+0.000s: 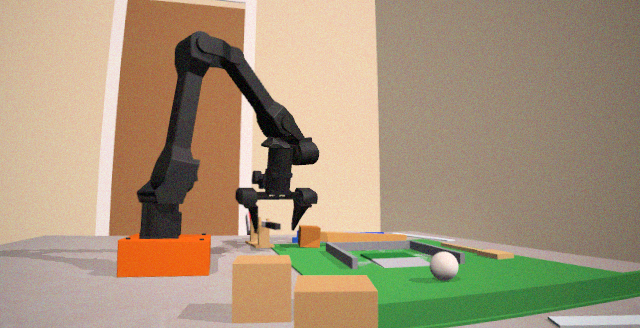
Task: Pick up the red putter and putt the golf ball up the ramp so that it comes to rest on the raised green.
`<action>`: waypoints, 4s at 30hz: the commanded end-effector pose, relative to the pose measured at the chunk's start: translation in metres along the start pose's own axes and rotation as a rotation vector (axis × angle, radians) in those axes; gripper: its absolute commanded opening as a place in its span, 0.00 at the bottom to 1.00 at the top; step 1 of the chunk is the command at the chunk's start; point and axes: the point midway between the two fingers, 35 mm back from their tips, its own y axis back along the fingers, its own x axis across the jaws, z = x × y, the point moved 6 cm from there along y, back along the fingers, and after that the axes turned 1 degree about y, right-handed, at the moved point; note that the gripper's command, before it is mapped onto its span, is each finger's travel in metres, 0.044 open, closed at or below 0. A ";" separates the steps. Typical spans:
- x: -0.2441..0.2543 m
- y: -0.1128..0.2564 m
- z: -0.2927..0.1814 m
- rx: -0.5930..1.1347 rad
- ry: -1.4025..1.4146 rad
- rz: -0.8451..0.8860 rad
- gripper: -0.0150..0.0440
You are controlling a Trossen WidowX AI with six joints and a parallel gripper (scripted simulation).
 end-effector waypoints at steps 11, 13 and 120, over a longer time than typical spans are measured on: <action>0.003 -0.020 -0.006 0.000 -0.006 0.011 1.00; 0.003 -0.020 -0.006 0.000 -0.006 0.011 1.00; 0.010 0.175 -0.288 0.206 -1.334 -0.215 0.25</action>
